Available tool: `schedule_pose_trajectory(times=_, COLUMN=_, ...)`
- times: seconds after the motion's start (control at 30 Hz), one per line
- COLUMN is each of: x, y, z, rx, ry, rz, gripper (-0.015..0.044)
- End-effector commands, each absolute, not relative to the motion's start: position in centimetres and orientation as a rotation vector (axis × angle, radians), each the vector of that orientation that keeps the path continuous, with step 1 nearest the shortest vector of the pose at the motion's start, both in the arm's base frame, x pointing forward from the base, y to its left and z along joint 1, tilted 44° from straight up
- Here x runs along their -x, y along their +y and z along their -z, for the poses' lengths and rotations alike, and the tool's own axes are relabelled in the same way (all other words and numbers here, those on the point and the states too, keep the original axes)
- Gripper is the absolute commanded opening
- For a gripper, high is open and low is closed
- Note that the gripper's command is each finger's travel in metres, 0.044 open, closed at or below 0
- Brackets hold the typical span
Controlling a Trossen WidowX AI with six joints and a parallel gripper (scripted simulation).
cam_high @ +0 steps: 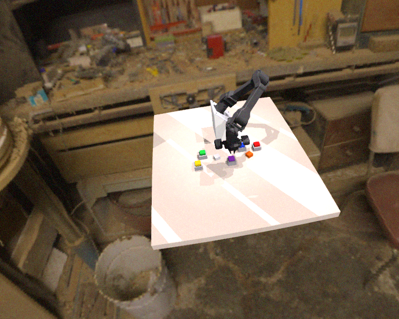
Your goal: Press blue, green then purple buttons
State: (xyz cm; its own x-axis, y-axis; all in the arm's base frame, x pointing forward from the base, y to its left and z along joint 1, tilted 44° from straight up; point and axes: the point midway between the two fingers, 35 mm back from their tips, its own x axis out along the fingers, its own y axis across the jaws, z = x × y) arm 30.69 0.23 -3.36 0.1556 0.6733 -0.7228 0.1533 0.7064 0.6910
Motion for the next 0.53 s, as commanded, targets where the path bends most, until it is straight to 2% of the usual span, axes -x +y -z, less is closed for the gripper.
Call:
schedule_pose_trajectory(times=0.0, x=-31.2, y=2.2, z=-0.5, rx=-0.726, ry=1.384, rz=-0.432, gripper=0.0151)
schedule_pose_trajectory(times=0.3, x=-27.9, y=9.1, z=-11.8, rx=-0.734, ry=1.38, rz=-0.439, gripper=0.0388)
schedule_pose_trajectory(times=0.5, x=-26.7, y=10.1, z=-13.4, rx=-0.738, ry=1.379, rz=-0.443, gripper=0.04)
